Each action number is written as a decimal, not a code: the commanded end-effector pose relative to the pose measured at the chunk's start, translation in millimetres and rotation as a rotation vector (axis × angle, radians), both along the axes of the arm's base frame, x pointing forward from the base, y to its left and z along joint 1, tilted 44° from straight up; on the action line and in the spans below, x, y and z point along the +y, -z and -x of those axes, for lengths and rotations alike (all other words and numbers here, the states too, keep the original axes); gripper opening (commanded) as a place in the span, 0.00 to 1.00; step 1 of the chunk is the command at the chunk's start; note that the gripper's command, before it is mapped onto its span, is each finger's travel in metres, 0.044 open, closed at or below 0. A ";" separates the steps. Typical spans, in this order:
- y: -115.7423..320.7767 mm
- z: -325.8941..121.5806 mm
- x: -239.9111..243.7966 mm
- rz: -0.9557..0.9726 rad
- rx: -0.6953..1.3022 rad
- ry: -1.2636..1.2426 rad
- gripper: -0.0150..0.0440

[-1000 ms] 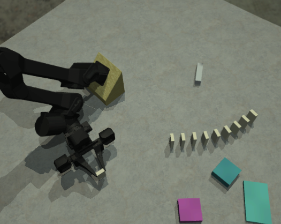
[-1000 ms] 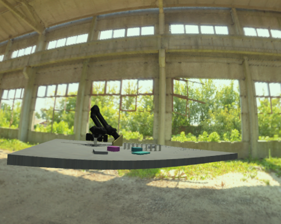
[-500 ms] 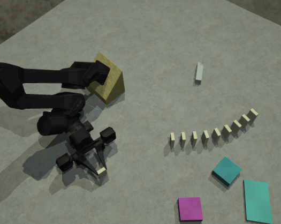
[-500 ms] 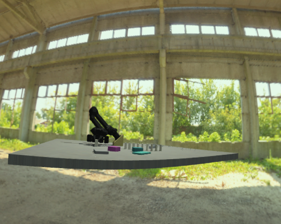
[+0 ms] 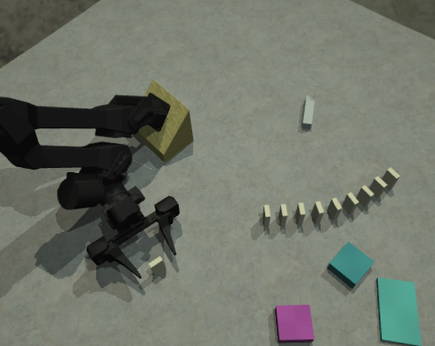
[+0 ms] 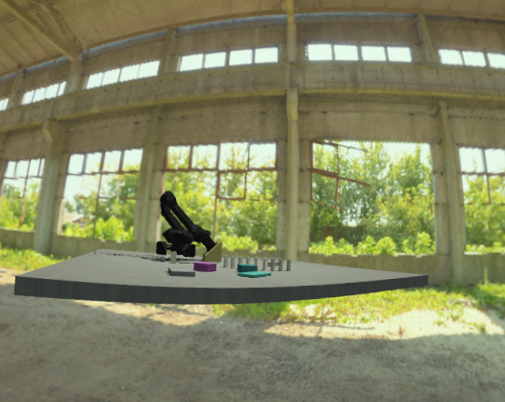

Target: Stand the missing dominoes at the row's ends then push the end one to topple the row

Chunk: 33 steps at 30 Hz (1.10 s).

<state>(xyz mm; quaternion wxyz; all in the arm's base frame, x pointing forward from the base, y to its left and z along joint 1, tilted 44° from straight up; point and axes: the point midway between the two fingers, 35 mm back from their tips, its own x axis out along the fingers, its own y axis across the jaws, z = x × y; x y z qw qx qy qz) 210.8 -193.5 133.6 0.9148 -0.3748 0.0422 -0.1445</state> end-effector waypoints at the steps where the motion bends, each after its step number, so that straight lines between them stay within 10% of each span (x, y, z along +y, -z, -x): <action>1: 0.1 -0.1 0.8 0.004 0.001 -0.005 1.00; 21: -37.1 -7.6 32.0 -0.019 0.003 0.002 1.00; 33: -21.2 -90.0 26.2 -0.502 0.381 0.194 1.00</action>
